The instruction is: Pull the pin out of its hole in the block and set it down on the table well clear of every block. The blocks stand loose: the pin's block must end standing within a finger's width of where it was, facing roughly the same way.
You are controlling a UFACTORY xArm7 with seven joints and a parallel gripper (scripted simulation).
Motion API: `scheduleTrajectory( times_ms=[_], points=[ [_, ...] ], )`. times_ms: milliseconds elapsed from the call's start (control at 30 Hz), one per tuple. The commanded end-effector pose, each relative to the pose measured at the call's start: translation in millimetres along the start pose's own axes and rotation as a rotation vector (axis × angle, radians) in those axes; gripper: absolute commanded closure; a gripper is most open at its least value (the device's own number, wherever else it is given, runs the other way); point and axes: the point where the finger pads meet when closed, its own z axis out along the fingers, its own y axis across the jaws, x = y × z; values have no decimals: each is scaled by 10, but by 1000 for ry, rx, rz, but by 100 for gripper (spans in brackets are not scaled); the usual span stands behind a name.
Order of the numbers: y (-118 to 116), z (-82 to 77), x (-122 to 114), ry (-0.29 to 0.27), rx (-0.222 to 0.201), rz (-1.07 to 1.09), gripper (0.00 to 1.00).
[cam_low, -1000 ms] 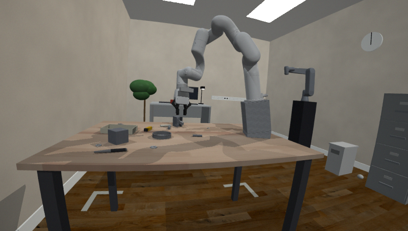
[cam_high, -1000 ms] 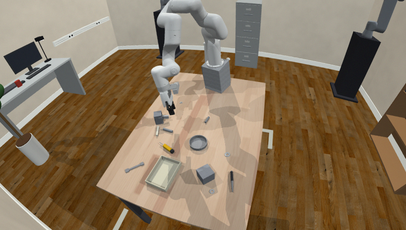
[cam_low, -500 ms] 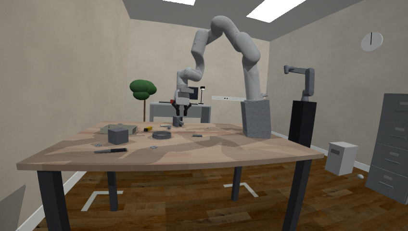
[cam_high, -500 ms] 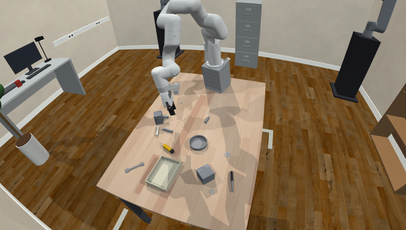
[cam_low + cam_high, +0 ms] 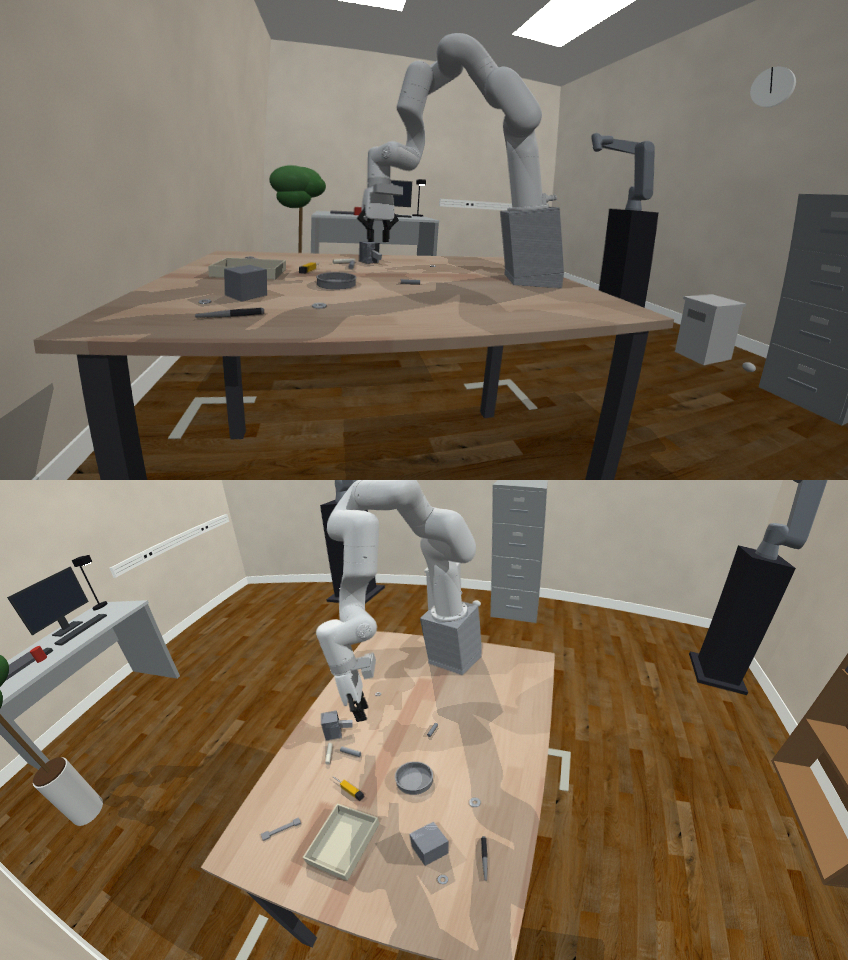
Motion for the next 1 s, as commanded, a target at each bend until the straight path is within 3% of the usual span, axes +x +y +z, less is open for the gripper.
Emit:
scheduleTrajectory(
  times_ms=[0, 967],
  points=[
    [6, -2, -10, -2, -1, 0, 48],
    [-14, 29, -20, -7, 2, 1, 48]
  ],
)
